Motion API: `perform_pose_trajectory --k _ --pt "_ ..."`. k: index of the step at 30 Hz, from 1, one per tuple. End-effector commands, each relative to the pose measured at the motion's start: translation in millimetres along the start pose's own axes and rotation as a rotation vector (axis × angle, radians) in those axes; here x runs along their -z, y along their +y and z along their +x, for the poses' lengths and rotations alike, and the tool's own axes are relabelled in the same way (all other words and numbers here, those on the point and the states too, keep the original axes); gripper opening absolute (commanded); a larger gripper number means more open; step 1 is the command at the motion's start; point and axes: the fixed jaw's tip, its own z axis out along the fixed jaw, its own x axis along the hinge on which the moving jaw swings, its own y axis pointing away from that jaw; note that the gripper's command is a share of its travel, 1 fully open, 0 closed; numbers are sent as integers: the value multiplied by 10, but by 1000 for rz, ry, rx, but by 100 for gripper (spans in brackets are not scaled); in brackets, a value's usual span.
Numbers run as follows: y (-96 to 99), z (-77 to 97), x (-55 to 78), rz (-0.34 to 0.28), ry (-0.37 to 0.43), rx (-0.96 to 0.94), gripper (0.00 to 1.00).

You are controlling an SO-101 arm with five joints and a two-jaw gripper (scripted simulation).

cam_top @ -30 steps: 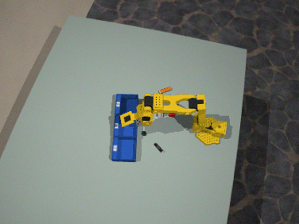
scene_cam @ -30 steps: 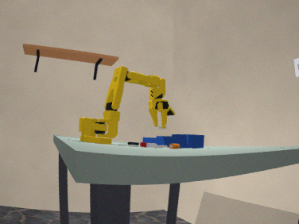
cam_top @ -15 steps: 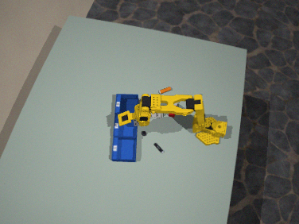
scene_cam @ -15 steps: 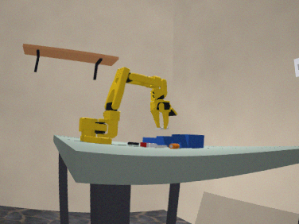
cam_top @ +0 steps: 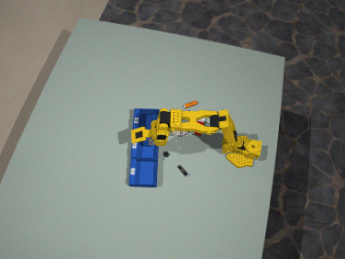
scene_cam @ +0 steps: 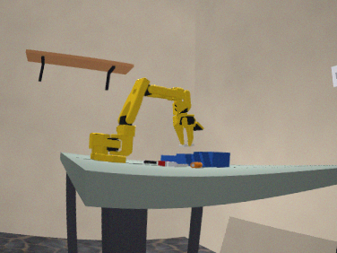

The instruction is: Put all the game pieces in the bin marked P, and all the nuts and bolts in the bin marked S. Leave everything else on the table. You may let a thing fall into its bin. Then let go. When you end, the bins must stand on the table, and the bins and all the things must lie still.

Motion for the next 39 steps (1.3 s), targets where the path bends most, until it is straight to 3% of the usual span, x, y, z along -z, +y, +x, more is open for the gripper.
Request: perform_pose_trajectory --k 1,11,29,39 --pt "8 -96 89 5 -61 -6 0" --pt "6 -124 87 5 -67 -16 0" --pt "-15 -363 56 5 -123 -109 0" --pt "-17 -385 51 4 -129 -119 0"
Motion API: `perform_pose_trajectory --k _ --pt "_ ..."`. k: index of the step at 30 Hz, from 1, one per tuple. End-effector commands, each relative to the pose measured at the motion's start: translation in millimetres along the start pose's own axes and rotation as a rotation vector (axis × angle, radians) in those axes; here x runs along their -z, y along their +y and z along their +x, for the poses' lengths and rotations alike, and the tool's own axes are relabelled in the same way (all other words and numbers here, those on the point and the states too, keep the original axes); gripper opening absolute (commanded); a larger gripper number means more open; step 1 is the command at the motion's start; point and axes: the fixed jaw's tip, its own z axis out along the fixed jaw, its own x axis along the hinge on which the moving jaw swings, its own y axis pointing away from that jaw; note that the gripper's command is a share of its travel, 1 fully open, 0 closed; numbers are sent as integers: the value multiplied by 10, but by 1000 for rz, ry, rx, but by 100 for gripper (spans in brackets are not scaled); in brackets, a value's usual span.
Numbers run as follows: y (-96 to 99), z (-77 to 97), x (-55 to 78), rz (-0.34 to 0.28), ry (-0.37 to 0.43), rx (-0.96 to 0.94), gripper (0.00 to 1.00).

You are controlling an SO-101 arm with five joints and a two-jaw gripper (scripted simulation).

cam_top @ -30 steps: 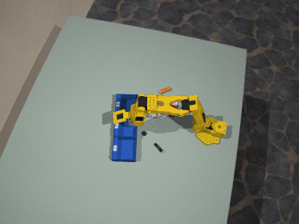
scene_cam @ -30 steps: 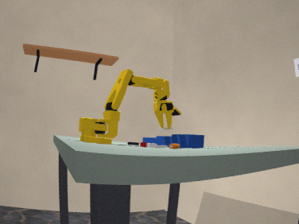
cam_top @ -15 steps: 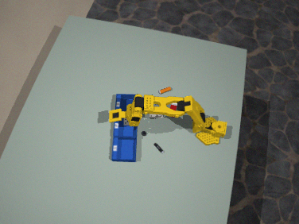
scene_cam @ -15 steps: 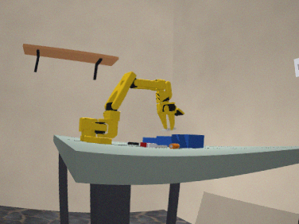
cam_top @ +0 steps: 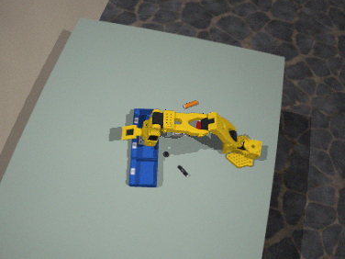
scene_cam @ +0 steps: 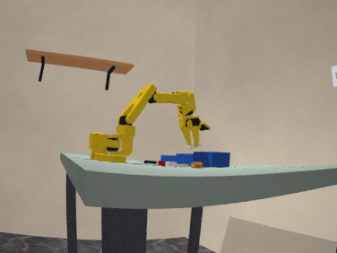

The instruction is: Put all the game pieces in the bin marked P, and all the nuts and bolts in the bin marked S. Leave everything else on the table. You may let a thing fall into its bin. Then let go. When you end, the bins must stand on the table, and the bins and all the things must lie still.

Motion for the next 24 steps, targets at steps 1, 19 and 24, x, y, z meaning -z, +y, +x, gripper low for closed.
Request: perform_pose_trajectory --k 1,19,24 --pt "23 -72 105 -3 -50 -2 0" --pt "67 -116 192 -8 -84 -6 0" --pt "67 -116 192 -8 -84 -6 0"
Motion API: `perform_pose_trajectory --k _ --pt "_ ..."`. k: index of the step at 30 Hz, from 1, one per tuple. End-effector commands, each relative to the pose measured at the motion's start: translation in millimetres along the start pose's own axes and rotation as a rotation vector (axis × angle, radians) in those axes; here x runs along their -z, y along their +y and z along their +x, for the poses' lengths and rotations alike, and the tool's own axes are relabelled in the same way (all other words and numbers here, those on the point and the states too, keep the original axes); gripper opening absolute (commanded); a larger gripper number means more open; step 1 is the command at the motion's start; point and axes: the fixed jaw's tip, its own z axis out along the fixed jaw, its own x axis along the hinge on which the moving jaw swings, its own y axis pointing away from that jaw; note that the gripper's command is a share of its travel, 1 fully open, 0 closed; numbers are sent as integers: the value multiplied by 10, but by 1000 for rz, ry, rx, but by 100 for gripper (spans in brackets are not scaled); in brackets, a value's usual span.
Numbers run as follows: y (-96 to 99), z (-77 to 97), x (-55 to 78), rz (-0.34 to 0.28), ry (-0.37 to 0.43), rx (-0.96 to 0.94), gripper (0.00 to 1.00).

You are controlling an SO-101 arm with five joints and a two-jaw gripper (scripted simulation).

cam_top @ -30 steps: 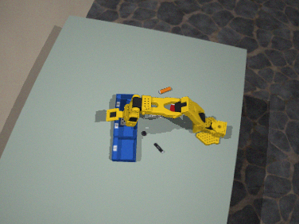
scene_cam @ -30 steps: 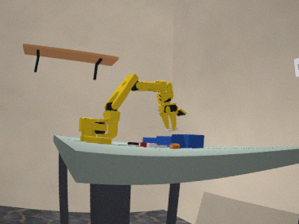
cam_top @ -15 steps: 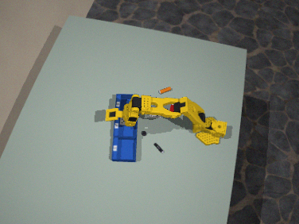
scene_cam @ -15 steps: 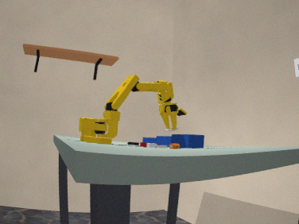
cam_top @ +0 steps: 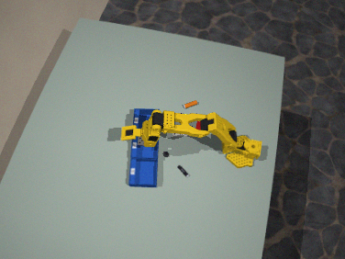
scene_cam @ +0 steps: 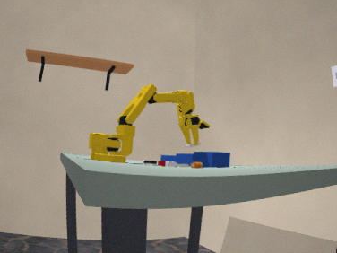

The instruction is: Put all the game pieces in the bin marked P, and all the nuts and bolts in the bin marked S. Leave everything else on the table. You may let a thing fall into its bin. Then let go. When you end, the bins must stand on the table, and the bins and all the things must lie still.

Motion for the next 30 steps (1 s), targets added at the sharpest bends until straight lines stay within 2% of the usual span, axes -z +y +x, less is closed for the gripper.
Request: perform_pose_trajectory --k 1,15,30 --pt "24 -87 145 -4 -67 -3 0" --pt "24 -86 134 -4 -67 -3 0" --pt "24 -67 1 -4 -67 -3 0"
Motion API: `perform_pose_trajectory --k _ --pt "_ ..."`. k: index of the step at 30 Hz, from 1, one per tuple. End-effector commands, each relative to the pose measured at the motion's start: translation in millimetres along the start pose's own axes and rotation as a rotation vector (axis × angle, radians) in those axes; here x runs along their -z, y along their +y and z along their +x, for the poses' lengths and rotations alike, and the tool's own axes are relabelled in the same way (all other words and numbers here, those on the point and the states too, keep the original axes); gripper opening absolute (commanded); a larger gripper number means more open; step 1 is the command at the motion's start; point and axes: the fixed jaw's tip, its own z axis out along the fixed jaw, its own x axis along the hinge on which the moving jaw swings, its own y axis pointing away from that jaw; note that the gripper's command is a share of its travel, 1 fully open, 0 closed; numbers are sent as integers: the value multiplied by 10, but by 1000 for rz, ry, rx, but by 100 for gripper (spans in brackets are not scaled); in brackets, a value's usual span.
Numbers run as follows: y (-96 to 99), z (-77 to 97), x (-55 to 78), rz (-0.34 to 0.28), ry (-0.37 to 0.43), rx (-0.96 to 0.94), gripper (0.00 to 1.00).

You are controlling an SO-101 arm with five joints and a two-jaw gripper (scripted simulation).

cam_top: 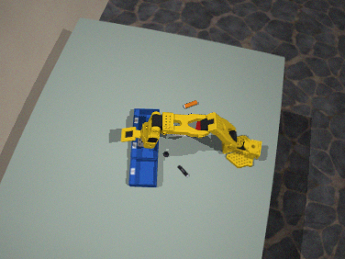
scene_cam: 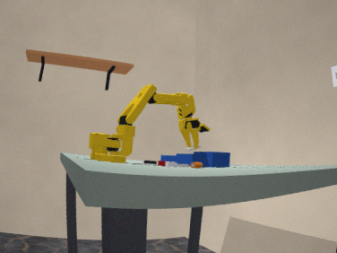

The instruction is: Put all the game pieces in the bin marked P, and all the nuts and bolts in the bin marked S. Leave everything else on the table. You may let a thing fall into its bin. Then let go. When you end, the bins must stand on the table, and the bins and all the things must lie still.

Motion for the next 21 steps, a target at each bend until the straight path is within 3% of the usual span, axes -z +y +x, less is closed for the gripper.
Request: perform_pose_trajectory --k 1,21 --pt "24 -76 98 -5 -72 -2 0" --pt "24 -62 32 -5 -72 -2 0"
